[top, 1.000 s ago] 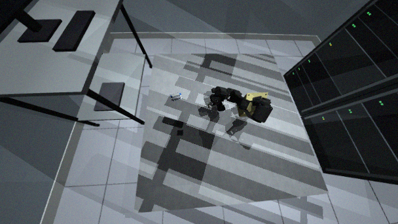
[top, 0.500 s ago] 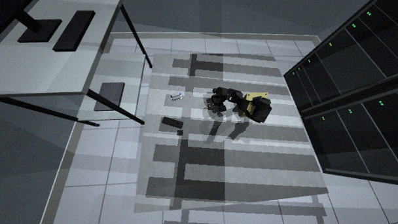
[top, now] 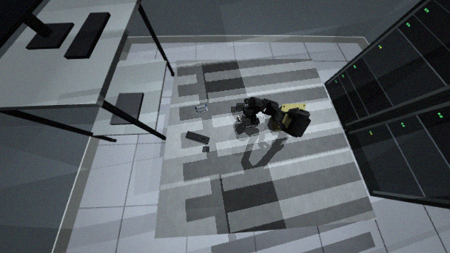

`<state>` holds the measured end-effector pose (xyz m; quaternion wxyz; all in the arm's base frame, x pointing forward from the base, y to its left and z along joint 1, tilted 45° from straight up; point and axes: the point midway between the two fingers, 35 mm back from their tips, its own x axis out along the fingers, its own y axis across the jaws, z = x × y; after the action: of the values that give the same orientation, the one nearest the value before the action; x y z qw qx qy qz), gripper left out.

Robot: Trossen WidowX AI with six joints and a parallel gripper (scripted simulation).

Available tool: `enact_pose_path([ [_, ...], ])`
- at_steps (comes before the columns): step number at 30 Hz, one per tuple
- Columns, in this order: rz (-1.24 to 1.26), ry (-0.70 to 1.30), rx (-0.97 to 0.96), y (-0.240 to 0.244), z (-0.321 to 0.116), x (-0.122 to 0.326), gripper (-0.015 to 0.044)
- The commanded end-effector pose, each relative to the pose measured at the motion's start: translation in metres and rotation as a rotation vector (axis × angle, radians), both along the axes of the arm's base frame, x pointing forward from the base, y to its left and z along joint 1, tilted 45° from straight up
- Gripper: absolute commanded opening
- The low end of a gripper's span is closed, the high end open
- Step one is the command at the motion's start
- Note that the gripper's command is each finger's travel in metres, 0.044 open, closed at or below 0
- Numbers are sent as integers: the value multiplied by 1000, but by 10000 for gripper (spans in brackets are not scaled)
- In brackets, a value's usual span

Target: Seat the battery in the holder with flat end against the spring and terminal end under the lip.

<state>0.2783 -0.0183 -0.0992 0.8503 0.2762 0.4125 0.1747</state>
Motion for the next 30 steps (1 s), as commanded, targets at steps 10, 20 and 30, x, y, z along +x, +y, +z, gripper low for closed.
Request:
enact_pose_path([
  [10,13,35,-6,1,-5,-4,86],
  [20,44,65,-23,-1,-8,2,86],
  [30,76,100,-32,-1,-10,7,86],
])
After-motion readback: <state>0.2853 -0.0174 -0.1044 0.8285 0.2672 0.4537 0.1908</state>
